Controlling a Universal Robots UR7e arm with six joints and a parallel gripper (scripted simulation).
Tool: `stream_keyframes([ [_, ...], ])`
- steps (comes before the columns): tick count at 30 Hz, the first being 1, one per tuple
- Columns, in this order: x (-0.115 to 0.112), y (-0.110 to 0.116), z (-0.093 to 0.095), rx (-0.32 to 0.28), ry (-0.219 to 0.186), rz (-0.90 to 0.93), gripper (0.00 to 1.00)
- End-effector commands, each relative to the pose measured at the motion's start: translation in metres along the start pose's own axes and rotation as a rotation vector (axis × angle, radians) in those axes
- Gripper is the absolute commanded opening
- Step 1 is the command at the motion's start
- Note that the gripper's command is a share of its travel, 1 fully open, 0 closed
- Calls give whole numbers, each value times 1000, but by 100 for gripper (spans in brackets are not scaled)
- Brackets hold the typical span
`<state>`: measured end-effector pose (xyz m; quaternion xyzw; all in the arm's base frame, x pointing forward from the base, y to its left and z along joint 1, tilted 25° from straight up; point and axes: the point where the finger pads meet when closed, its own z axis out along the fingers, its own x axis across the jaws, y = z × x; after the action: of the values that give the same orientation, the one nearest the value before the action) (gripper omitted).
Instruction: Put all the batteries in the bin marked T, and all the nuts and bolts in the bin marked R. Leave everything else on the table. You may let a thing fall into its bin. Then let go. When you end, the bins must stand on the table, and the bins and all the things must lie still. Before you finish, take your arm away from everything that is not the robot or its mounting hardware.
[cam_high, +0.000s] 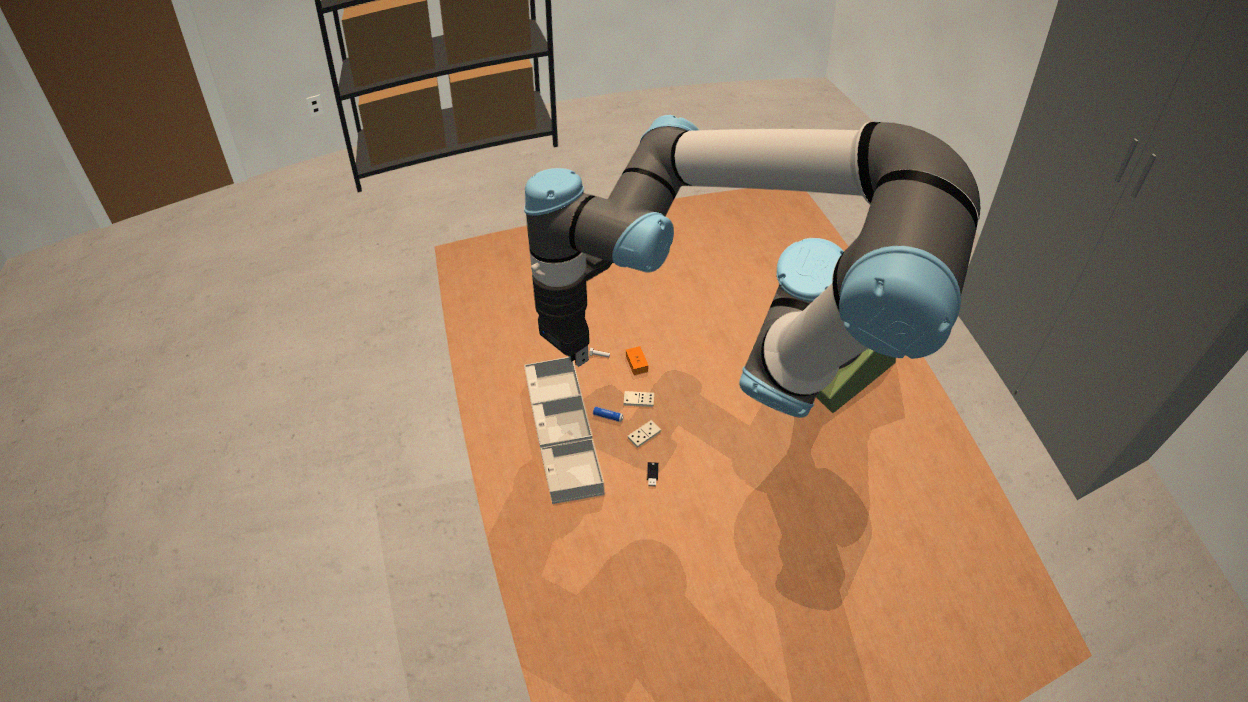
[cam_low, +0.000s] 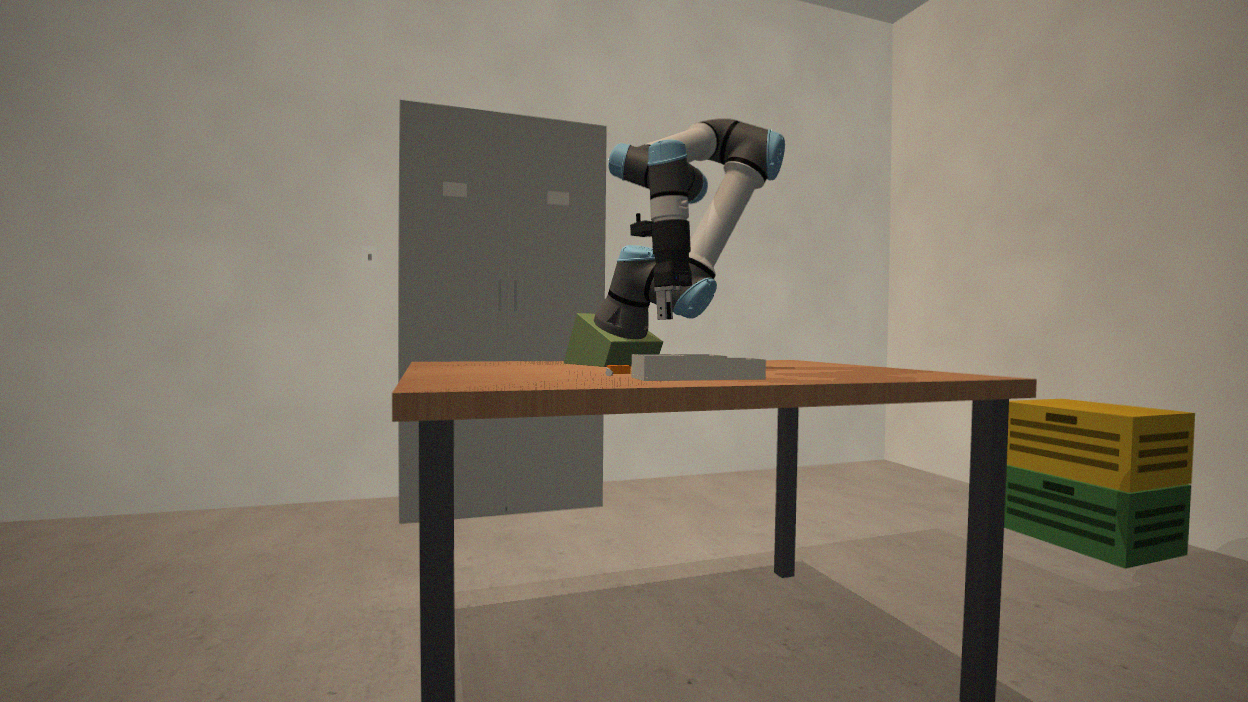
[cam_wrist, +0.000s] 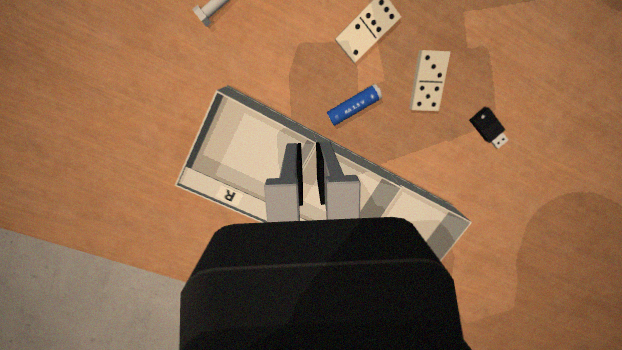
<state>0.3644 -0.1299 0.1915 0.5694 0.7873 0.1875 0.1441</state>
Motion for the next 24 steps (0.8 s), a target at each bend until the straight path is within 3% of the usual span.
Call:
stream_keyframes([
  [1,-35,18,25,11,-10,-136,31],
  [4,-51,27,38,12,-2,-215,31],
  [6,-48,25,40,12,1,-252,31],
  [24,-50,24,39,32,8,-618,31],
])
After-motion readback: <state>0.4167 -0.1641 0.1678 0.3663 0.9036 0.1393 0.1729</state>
